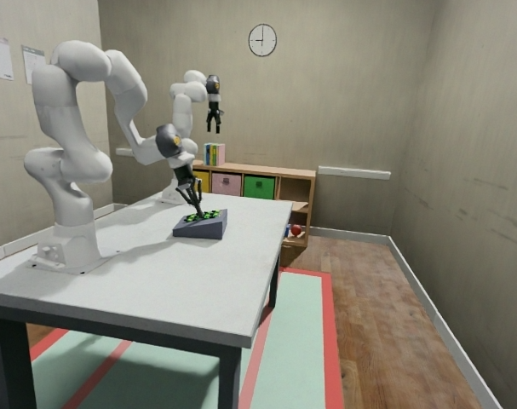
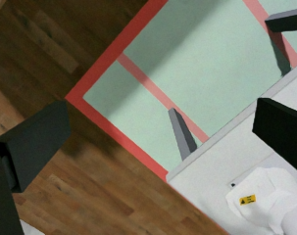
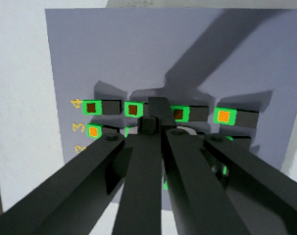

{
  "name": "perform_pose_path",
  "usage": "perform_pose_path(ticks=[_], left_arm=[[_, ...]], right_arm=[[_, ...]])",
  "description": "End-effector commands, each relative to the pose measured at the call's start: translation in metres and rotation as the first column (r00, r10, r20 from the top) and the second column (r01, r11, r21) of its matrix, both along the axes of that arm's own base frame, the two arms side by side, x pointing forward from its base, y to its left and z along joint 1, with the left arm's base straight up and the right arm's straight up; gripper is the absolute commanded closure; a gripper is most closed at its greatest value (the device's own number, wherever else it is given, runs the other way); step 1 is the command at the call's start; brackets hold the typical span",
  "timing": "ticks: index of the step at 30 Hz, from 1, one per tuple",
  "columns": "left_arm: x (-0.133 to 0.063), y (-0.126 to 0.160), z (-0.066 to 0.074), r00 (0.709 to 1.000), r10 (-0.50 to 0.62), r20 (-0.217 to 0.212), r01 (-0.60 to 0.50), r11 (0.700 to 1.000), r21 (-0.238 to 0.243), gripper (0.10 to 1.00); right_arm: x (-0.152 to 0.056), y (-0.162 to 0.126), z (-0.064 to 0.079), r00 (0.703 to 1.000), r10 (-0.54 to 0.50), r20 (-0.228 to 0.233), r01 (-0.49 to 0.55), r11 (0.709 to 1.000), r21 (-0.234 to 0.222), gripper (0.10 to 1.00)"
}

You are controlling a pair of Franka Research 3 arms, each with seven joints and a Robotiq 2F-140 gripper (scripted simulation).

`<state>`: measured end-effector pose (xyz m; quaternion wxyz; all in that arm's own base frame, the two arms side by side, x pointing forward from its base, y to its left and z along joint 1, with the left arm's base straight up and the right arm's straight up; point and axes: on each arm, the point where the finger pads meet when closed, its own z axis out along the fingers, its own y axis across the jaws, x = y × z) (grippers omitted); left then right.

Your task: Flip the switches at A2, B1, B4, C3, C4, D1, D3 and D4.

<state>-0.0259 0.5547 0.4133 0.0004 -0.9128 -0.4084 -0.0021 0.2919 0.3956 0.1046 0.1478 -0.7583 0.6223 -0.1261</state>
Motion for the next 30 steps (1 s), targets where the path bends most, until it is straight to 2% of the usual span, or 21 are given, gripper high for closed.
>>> perform_pose_path(ticks=[1,24,30], left_arm=[[-0.0016,-0.0009,-0.0003,1.000,-0.006,-0.003,0.006,1.000,-0.002,0.098],[-0.0016,-0.0009,-0.0003,1.000,-0.006,-0.003,0.006,1.000,-0.002,0.098],[-0.0016,-0.0009,-0.0003,1.000,-0.006,-0.003,0.006,1.000,-0.002,0.098]], right_arm=[[0.0015,0.0012,-0.0010,1.000,-0.008,-0.001,0.008,1.000,0.007,0.999],[0.0020,0.0013,-0.0022,1.000,-0.008,-0.001,0.008,1.000,0.007,0.999],[-0.0019,0.0006,0.0073,1.000,-0.008,-0.001,0.008,1.000,0.007,0.999]])
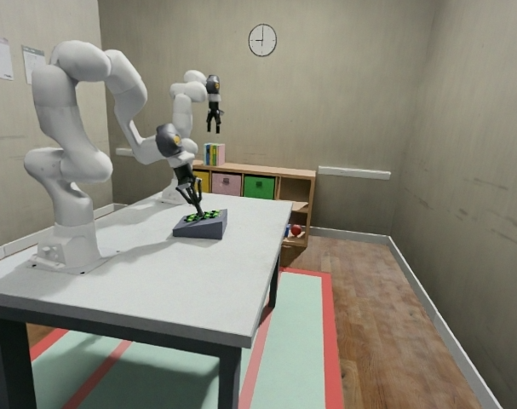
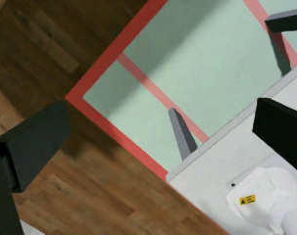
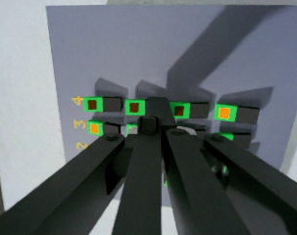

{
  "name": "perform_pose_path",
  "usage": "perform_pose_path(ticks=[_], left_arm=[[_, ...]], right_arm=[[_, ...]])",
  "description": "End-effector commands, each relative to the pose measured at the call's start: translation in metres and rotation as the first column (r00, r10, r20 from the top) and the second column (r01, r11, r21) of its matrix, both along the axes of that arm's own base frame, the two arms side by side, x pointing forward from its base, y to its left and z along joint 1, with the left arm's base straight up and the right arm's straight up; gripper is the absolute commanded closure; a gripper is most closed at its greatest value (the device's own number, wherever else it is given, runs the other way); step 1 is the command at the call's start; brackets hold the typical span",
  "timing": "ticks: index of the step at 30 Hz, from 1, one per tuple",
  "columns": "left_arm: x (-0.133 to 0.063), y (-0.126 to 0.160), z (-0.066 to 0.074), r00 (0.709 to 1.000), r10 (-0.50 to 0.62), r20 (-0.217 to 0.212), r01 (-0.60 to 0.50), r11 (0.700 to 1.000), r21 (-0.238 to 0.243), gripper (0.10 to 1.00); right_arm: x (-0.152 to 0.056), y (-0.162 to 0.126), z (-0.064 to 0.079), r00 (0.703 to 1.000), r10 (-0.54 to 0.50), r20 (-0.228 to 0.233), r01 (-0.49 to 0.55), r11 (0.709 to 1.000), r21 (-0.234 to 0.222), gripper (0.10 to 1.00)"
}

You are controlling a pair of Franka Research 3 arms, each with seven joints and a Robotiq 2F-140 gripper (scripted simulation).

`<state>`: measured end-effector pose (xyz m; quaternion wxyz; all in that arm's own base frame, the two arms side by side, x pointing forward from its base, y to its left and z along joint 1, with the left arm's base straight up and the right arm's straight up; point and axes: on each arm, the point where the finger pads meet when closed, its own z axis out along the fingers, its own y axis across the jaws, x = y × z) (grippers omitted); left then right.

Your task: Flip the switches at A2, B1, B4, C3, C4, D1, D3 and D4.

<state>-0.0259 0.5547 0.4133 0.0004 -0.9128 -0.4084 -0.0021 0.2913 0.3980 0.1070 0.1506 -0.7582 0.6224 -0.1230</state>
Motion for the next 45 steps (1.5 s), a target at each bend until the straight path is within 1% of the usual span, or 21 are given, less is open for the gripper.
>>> perform_pose_path(ticks=[1,4,6,10,24,25,26,28,29,30,31,45], left_arm=[[-0.002,-0.001,0.000,1.000,-0.006,-0.003,0.006,1.000,-0.002,0.098],[-0.002,-0.001,0.000,1.000,-0.006,-0.003,0.006,1.000,-0.002,0.098],[-0.002,-0.001,0.000,1.000,-0.006,-0.003,0.006,1.000,-0.002,0.098],[-0.002,-0.001,0.000,1.000,-0.006,-0.003,0.006,1.000,-0.002,0.098],[-0.002,-0.001,0.000,1.000,-0.006,-0.003,0.006,1.000,-0.002,0.098],[-0.002,-0.001,0.000,1.000,-0.006,-0.003,0.006,1.000,-0.002,0.098],[-0.002,-0.001,0.000,1.000,-0.006,-0.003,0.006,1.000,-0.002,0.098],[-0.002,-0.001,0.000,1.000,-0.006,-0.003,0.006,1.000,-0.002,0.098],[-0.002,-0.001,0.000,1.000,-0.006,-0.003,0.006,1.000,-0.002,0.098],[-0.002,-0.001,0.000,1.000,-0.006,-0.003,0.006,1.000,-0.002,0.098],[-0.002,-0.001,0.000,1.000,-0.006,-0.003,0.006,1.000,-0.002,0.098],[-0.002,-0.001,0.000,1.000,-0.006,-0.003,0.006,1.000,-0.002,0.098]], right_arm=[[-0.002,-0.002,0.008,1.000,-0.010,0.000,0.010,1.000,-0.001,0.999],[-0.006,-0.003,0.016,1.000,-0.010,0.000,0.010,1.000,-0.001,0.999],[-0.006,-0.003,0.016,1.000,-0.010,0.000,0.010,1.000,-0.001,0.999],[-0.008,-0.003,0.022,1.000,-0.010,0.000,0.010,1.000,-0.001,0.999],[-0.008,-0.003,0.022,1.000,-0.010,-0.004,0.010,1.000,-0.002,0.999],[-0.009,-0.001,0.021,1.000,-0.010,-0.030,0.010,1.000,-0.007,0.999],[-0.010,0.003,0.022,0.997,-0.010,-0.080,0.009,1.000,-0.017,0.999],[-0.011,0.014,0.023,0.978,-0.014,-0.210,0.005,0.999,-0.043,0.999],[-0.012,0.017,0.022,0.967,-0.016,-0.255,0.003,0.999,-0.053,0.999],[-0.013,0.020,0.023,0.958,-0.018,-0.286,0.001,0.998,-0.059,0.999],[-0.013,0.021,0.023,0.954,-0.018,-0.300,0.000,0.998,-0.060,0.999],[-0.012,0.022,0.023,0.953,-0.019,-0.303,0.000,0.998,-0.061,0.999]])
